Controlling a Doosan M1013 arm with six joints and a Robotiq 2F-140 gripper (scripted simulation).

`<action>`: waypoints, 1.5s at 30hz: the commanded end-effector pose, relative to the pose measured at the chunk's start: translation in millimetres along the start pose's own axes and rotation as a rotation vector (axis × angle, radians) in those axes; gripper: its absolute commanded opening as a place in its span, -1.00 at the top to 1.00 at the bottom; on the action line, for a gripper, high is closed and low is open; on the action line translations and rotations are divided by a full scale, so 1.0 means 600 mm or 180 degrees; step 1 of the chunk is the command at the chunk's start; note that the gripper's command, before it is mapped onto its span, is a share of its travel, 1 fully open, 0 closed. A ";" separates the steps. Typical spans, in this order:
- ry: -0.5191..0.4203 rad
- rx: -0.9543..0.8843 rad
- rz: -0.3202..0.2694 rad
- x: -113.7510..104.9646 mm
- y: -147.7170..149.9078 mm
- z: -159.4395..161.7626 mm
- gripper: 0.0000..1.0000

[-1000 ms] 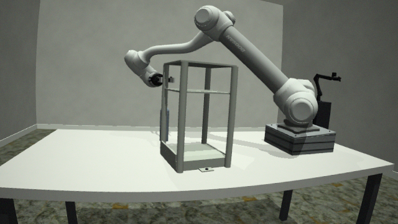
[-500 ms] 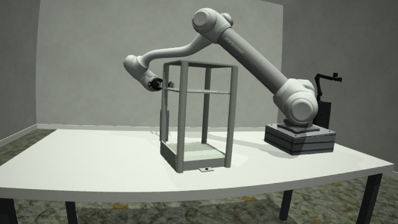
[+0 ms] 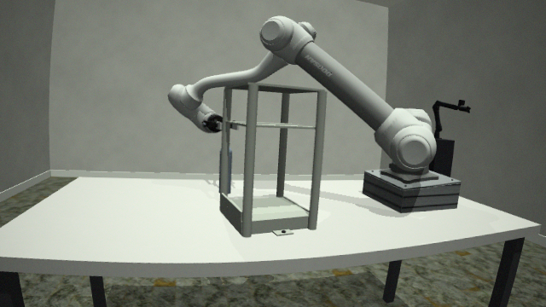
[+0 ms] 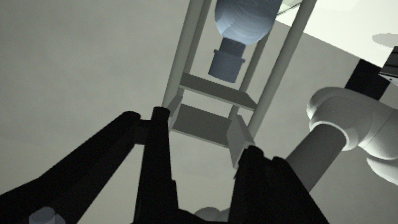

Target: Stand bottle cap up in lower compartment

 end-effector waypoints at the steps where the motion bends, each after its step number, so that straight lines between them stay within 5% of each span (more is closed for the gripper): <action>1: 0.0000 -0.0001 0.0000 0.000 0.001 -0.020 0.20; 45: 0.0000 -0.0001 0.0000 0.000 0.009 -0.194 0.20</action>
Point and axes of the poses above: the point where the finger pads meet when closed, its own x axis out along the fingers, its own y axis across the jaws, z = x × y, the point moved 6 cm from there along -x, back along the fingers, and after that the axes turned 3 degrees about -x, right-handed, at the moved point
